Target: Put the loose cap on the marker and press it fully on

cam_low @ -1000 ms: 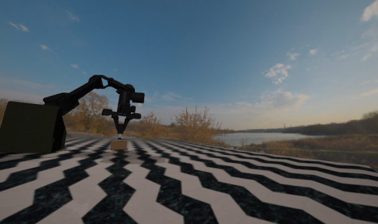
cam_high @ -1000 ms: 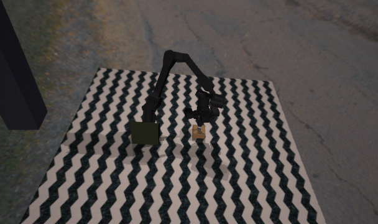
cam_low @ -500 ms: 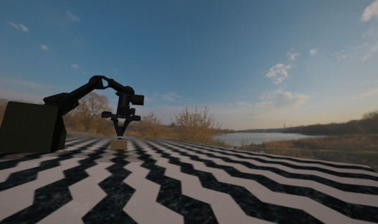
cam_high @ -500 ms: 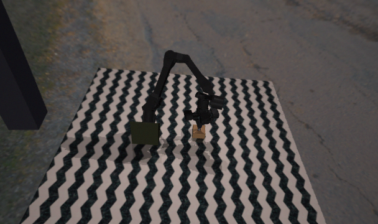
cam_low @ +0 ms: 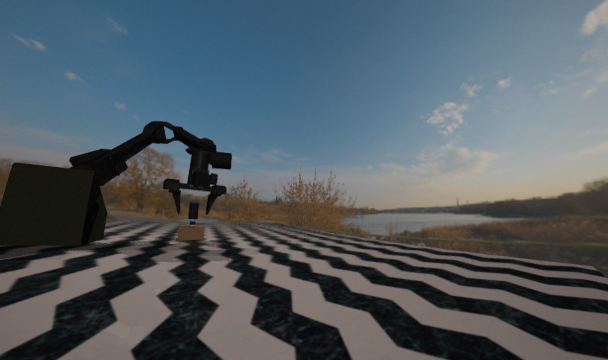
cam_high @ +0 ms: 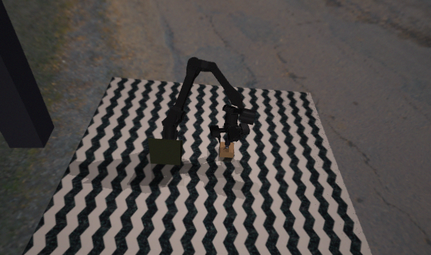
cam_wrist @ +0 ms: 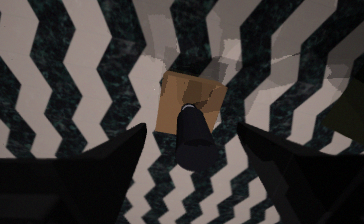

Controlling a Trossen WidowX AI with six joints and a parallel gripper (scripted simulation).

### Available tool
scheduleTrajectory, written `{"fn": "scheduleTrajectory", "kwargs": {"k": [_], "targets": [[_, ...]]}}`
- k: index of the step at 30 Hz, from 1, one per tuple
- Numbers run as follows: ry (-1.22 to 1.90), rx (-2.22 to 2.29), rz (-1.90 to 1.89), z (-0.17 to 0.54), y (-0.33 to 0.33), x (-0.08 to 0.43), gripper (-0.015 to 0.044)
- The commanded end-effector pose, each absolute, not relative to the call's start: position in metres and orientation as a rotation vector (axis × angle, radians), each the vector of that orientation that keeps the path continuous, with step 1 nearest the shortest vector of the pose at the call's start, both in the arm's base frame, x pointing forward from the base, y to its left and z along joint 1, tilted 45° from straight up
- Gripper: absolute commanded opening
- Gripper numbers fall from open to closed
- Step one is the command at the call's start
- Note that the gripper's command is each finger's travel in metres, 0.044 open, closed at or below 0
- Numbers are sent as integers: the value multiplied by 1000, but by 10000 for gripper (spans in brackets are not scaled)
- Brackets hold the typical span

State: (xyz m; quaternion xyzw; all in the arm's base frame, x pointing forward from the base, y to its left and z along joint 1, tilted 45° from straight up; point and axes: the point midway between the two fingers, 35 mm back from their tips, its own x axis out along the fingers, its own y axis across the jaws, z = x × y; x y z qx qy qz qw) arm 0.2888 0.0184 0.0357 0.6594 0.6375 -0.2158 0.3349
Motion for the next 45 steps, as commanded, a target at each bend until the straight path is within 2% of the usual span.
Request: {"fn": "scheduleTrajectory", "kwargs": {"k": [1, 5, 9, 11, 23, 26, 45], "targets": [[1662, 1719, -564, 42, 11, 289, 440], [1662, 1717, -567, 81, -28, 284, 440], [1663, 1718, -566, 88, -34, 282, 440], [1663, 1673, -508, 88, -34, 282, 387], [1467, 795, 425, 83, -28, 282, 72], [1421, 683, 522, 82, -28, 282, 0], [1420, 683, 523, 75, -20, 284, 0]]}}
